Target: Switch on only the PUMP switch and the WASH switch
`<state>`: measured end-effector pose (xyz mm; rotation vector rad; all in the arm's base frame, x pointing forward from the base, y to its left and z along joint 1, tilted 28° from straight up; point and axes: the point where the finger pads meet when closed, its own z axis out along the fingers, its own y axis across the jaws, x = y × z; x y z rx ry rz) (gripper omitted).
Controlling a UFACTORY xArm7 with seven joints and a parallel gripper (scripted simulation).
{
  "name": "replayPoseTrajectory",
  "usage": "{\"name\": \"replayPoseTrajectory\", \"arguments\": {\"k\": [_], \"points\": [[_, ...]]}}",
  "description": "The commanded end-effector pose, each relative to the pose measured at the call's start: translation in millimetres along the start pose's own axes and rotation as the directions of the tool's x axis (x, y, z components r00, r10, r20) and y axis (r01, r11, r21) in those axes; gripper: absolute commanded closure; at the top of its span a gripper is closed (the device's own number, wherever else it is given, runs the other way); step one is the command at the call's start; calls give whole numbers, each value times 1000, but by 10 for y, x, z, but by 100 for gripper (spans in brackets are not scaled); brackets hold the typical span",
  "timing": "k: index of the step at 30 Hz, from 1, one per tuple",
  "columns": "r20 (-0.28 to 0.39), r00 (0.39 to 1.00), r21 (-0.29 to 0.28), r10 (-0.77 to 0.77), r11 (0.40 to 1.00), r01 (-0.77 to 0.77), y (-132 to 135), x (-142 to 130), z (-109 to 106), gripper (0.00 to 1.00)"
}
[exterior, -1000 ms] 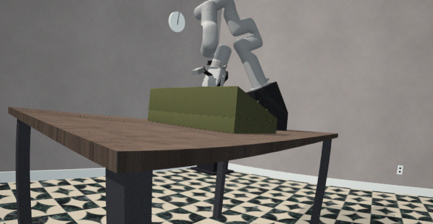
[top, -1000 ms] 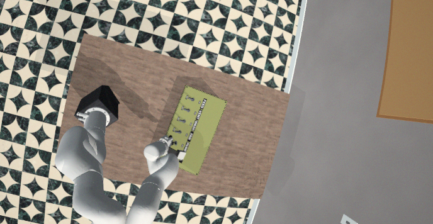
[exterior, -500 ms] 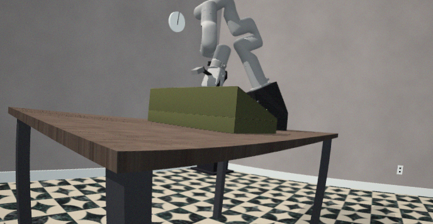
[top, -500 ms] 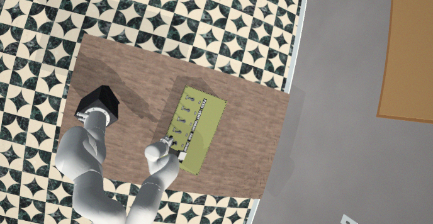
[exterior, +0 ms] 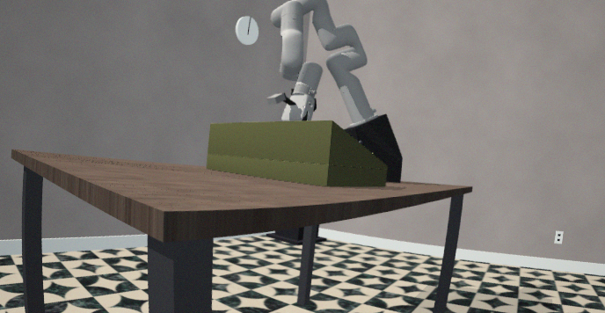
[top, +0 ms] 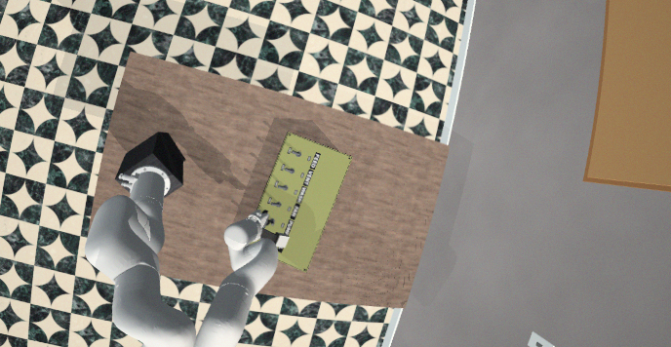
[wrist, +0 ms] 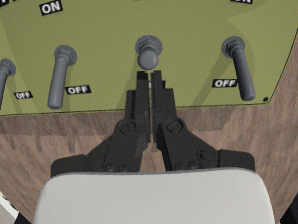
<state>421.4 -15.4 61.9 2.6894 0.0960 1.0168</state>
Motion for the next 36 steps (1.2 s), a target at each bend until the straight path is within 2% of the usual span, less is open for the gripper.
{"name": "replayPoseTrajectory", "arguments": {"k": [1, 12, 24, 36], "points": [[-1, 1000, 1, 0, 1000, 0, -4, 0, -2, 100], [-1, 1000, 1, 0, 1000, 0, -4, -113, -1, 100], [-1, 1000, 1, 0, 1000, 0, -4, -120, -24, 100], [-1, 1000, 1, 0, 1000, 0, -4, -121, -282, 100]]}}
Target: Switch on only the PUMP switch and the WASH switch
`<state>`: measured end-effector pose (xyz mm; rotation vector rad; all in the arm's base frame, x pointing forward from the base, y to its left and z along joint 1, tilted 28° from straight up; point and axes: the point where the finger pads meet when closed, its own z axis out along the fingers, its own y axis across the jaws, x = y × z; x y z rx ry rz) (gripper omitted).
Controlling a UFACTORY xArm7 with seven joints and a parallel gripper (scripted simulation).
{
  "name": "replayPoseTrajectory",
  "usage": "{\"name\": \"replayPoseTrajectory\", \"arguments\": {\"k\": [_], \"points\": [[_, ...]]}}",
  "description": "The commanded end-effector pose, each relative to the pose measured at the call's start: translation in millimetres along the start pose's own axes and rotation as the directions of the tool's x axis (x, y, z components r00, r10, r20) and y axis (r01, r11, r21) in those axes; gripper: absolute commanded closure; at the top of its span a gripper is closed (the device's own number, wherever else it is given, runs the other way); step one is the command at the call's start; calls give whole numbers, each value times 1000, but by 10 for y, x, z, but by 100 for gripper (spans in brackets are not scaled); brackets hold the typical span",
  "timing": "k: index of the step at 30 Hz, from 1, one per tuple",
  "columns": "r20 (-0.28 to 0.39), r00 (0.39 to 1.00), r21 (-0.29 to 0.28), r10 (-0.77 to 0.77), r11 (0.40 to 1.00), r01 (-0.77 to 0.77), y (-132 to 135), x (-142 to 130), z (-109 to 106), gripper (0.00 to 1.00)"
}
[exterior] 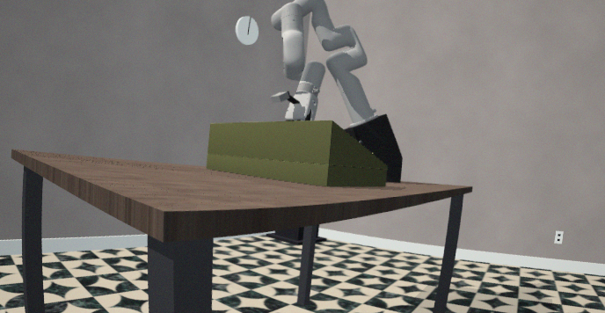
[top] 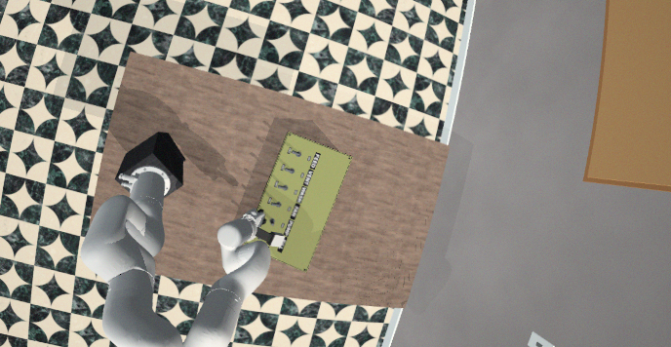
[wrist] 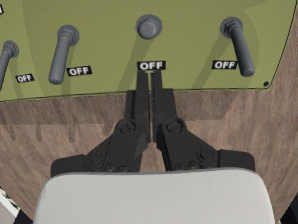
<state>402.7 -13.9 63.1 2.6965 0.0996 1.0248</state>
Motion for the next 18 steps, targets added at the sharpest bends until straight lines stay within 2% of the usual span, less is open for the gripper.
{"name": "replayPoseTrajectory", "arguments": {"k": [1, 4, 18], "points": [[3, 1000, -9, -2, 1000, 2, 0, 10, -184, 100], [3, 1000, -9, -2, 1000, 2, -1, 10, -225, 100], [3, 1000, -9, -2, 1000, 2, -6, 12, -874, 100]]}}
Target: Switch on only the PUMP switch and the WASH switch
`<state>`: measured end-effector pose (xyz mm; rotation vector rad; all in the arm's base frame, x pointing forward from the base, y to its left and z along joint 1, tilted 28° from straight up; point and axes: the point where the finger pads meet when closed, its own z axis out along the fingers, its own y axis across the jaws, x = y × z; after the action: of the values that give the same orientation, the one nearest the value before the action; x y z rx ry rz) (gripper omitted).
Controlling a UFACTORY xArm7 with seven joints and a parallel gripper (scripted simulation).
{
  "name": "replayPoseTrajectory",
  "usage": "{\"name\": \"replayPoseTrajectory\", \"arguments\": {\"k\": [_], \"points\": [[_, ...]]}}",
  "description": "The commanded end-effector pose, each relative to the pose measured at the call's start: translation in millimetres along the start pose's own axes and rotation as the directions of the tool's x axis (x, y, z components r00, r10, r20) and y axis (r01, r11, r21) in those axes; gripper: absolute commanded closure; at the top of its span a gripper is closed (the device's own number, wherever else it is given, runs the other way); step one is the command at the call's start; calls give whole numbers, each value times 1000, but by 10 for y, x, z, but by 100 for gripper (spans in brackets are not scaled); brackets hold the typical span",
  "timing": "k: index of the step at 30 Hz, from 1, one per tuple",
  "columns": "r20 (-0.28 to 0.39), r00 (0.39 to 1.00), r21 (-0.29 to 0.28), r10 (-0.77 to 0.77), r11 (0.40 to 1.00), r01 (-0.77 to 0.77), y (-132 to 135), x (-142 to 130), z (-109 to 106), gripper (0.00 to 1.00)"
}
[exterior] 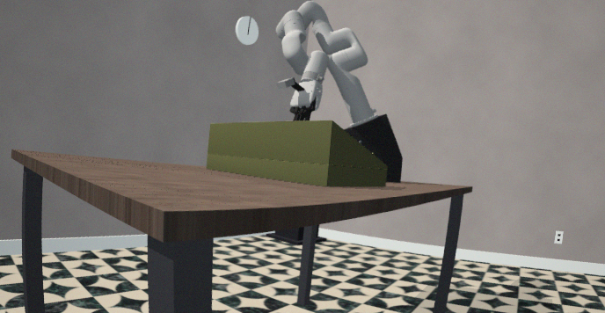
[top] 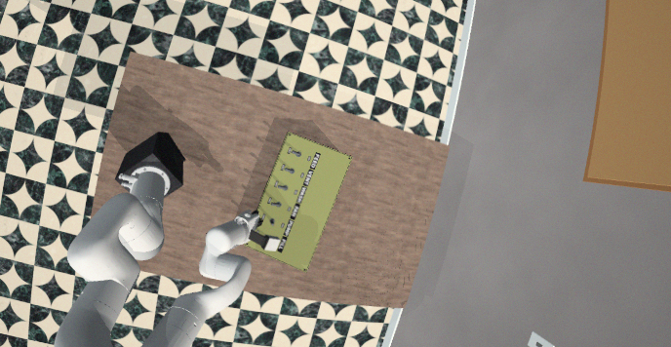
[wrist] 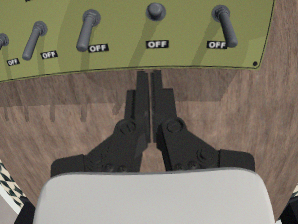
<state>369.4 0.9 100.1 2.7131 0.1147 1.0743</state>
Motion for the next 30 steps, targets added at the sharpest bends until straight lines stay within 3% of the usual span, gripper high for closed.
{"name": "replayPoseTrajectory", "arguments": {"k": [1, 10, 22, 24, 27, 29, 30], "points": [[33, 999, -41, -7, 999, 8, 19, 12, -356, 100], [33, 999, -41, -7, 999, 8, 13, 17, -512, 100], [35, 999, -42, -7, 999, 8, -12, 17, -518, 100], [43, 999, -46, -4, 999, 6, -147, 14, -491, 100], [51, 999, -53, -3, 999, 5, -615, -26, -446, 100], [51, 999, -53, -3, 999, 5, -615, -26, -446, 100], [49, 999, -53, -4, 999, 6, -814, -62, -443, 100]]}}
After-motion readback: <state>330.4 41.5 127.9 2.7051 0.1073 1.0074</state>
